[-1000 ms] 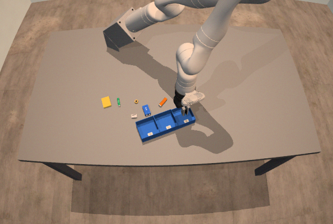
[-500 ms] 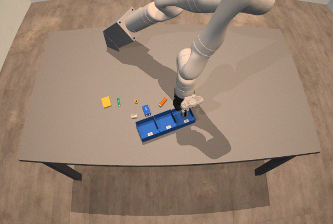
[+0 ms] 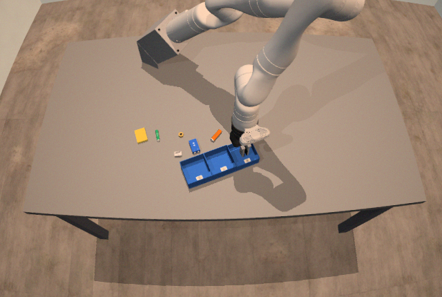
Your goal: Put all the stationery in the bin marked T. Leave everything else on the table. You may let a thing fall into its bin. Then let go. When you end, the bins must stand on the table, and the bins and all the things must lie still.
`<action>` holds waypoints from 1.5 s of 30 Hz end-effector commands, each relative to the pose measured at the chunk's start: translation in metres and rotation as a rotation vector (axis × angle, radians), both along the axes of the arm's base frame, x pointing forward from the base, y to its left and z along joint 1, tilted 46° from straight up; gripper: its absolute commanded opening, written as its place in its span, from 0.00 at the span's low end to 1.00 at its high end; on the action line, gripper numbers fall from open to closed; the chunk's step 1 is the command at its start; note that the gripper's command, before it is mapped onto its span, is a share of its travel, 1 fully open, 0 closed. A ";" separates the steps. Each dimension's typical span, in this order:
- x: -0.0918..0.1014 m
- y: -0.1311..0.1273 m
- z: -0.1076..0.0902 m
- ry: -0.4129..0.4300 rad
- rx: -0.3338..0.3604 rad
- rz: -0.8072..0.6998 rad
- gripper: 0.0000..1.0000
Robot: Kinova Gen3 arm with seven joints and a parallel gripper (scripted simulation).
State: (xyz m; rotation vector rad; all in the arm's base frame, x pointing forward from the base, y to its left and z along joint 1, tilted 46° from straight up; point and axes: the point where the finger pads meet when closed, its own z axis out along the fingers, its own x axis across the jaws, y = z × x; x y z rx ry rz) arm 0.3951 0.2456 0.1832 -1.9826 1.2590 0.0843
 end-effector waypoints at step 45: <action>-0.005 -0.008 0.009 0.002 0.004 -0.003 0.31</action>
